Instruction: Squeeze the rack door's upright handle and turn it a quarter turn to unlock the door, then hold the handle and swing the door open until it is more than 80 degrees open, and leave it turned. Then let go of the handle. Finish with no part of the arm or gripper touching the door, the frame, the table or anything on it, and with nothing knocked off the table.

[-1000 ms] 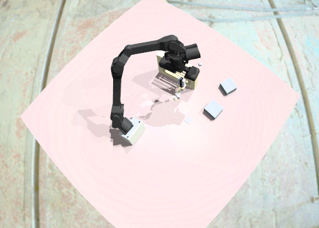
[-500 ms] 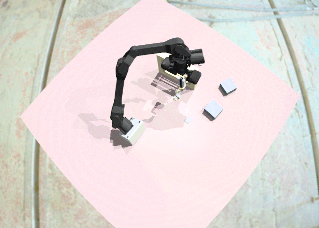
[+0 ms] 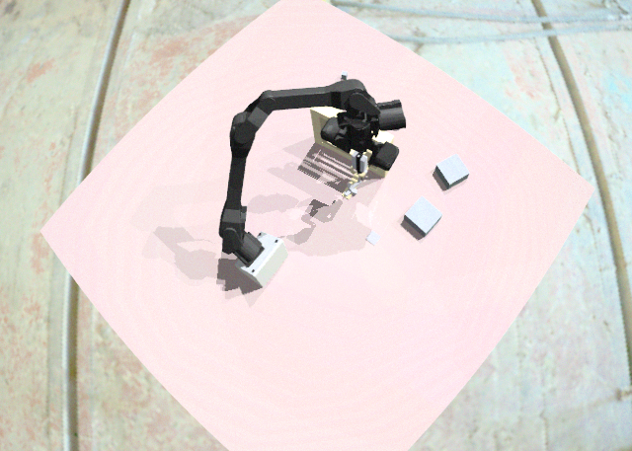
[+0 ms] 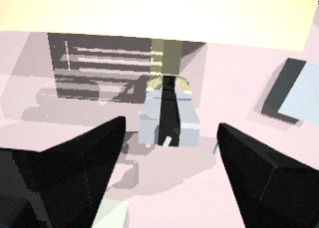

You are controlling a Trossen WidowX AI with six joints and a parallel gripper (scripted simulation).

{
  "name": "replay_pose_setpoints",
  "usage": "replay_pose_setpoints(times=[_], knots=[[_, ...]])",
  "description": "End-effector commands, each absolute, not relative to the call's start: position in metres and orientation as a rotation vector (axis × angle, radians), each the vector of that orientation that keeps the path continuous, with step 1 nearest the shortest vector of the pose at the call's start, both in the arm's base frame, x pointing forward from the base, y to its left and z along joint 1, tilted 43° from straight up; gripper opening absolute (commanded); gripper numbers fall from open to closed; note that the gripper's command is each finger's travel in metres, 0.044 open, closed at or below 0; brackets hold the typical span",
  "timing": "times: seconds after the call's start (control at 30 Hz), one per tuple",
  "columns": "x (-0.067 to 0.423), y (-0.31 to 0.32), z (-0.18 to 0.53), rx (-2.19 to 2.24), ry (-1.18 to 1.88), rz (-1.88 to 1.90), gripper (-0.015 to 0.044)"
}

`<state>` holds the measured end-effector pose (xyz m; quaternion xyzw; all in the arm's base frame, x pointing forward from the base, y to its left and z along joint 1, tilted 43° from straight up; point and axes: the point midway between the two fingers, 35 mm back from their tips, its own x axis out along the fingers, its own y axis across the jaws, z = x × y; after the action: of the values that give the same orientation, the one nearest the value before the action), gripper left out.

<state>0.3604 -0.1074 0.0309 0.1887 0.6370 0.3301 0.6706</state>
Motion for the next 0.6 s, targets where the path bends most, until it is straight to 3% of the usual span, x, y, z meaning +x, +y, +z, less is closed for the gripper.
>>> replay_pose_setpoints(times=[0.0,0.57], knots=[[0.36,-0.101,0.026,0.428,1.447,0.744,0.0293],[0.358,-0.082,0.006,0.418,1.476,0.748,0.0293]])
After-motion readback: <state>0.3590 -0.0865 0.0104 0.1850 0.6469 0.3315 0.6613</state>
